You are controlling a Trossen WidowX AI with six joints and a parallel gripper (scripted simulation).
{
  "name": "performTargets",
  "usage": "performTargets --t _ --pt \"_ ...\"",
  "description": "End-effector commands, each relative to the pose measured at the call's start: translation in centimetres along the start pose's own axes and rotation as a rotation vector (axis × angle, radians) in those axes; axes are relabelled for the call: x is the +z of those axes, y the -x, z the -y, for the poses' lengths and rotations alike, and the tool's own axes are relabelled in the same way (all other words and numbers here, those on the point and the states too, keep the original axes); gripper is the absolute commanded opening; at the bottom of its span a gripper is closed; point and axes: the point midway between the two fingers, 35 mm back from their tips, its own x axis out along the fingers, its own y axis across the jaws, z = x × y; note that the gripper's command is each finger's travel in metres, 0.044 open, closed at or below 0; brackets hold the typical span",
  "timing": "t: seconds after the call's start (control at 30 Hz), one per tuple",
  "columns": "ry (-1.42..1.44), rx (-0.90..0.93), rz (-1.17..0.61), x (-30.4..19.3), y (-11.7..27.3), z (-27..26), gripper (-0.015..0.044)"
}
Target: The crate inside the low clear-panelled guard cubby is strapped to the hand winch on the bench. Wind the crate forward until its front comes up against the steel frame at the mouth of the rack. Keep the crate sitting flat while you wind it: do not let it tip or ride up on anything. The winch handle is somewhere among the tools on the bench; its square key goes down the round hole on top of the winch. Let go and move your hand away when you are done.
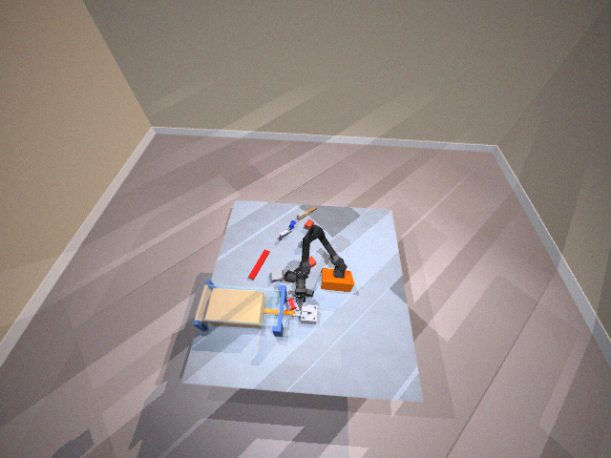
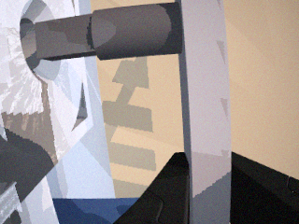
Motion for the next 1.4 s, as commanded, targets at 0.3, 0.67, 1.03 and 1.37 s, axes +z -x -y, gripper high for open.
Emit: performTargets --t 0.3,0.67,1.03,1.37 --pt "0.005 -0.011 -0.003 0.17 0.05 -0.40 0.0000" --pt "0.001 -0.004 -0.008 0.21 -0.02 -0.81 0.0000" --pt "0.000 -0.005 -0.007 0.22 -0.05 -0.82 0.0026" --pt "0.000 -0.005 -0.007 0.22 -0.05 -0.82 0.0240"
